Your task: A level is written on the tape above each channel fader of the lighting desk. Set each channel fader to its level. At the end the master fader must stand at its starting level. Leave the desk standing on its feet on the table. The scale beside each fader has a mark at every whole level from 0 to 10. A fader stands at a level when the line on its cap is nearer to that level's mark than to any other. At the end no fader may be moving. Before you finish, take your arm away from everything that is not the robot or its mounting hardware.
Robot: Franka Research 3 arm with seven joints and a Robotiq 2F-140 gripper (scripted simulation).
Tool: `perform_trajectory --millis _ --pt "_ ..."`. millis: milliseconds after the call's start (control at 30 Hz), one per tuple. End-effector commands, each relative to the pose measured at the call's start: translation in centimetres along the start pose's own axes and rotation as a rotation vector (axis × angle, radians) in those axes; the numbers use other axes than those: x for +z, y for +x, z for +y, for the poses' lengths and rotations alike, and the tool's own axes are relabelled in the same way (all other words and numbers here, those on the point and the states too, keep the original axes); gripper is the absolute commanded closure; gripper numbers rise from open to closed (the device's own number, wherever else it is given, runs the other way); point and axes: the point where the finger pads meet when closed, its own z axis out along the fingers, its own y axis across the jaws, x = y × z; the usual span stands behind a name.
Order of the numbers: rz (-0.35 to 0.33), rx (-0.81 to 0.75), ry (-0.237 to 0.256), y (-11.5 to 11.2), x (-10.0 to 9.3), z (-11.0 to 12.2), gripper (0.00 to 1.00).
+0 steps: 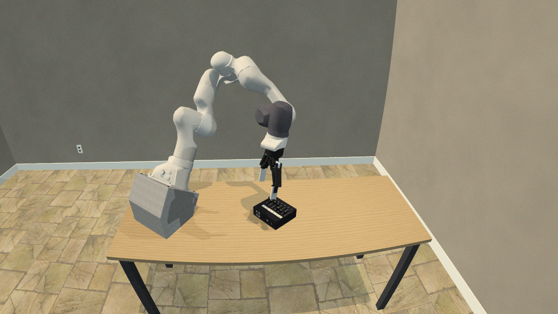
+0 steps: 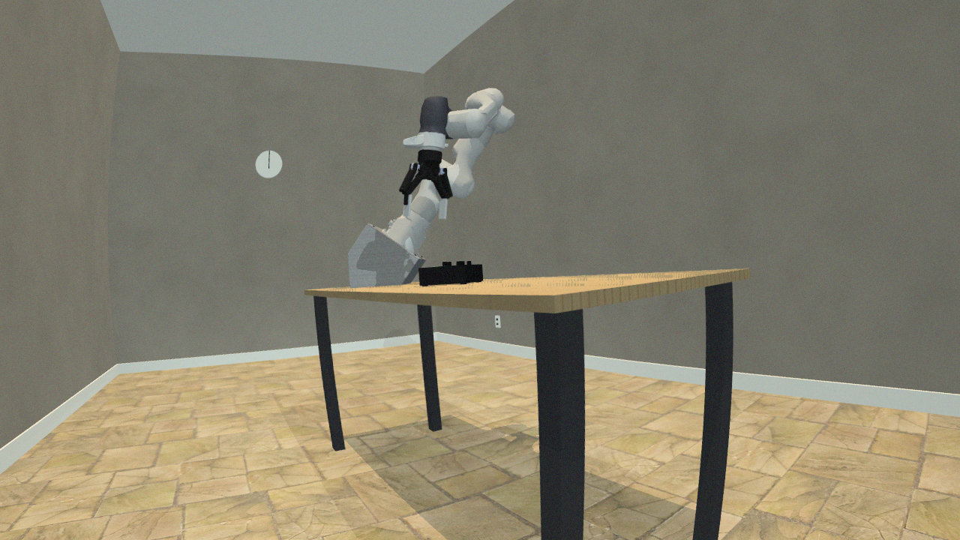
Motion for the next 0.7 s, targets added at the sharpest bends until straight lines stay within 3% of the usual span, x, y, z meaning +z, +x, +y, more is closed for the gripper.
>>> perform_trajectory --millis 0,33,100,667 --pt "-0.086 0.187 -0.005 -2.9 0.7 1.7 0.0" --pt "-0.125 0.227 -0.025 -4.7 1.0 3.1 0.0" --pt "-0.148 0.252 -0.037 -5.7 1.2 3.9 0.0" --pt "-0.159 0.264 -0.044 -6.1 1.3 4.3 0.0"
